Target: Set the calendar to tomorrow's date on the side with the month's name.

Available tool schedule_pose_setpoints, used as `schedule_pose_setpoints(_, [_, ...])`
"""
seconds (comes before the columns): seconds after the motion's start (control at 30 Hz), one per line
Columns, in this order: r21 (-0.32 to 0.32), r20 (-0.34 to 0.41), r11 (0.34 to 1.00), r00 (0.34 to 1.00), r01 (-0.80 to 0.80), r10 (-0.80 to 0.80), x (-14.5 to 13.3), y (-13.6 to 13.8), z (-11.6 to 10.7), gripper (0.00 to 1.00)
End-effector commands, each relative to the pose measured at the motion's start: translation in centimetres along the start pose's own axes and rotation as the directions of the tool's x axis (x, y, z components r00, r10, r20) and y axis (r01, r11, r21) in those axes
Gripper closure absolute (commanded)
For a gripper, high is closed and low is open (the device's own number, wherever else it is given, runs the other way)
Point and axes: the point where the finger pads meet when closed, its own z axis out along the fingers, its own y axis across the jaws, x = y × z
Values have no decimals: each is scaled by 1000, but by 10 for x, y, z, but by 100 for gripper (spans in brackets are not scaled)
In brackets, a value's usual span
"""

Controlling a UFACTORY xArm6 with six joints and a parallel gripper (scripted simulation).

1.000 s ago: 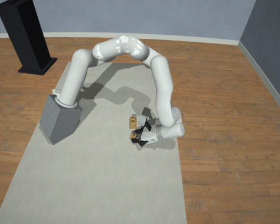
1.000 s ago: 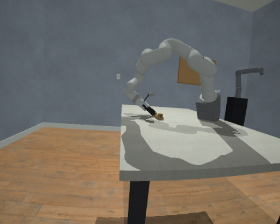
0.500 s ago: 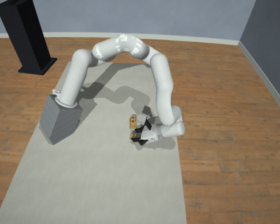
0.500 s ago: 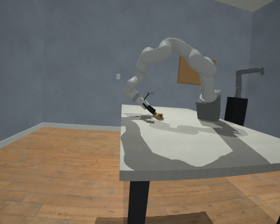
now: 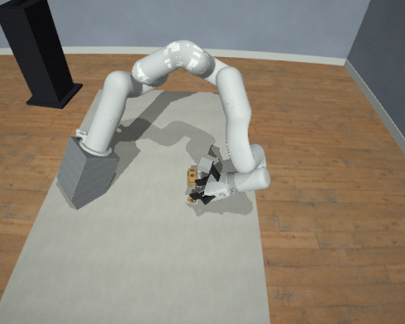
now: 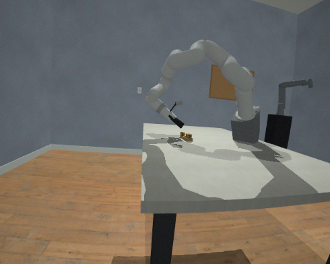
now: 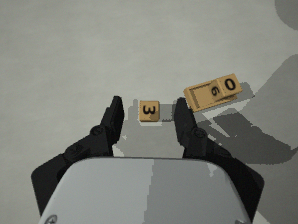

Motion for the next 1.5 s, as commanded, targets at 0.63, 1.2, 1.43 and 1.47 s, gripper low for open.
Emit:
schedule_pose_setpoints(0.63, [-2,172,1000,985,5,-4,15,1,-11,31])
schedule_pose_setpoints(1.2, [-3,403,1000,915,7,-5,19,2,-10,31])
schedule_pose_setpoints(1.43, [1,466,1000,885,0,-1,24,0,-9,31])
schedule_pose_setpoints(1.47, [1,469,1000,883,1,-1,24,0,-9,31])
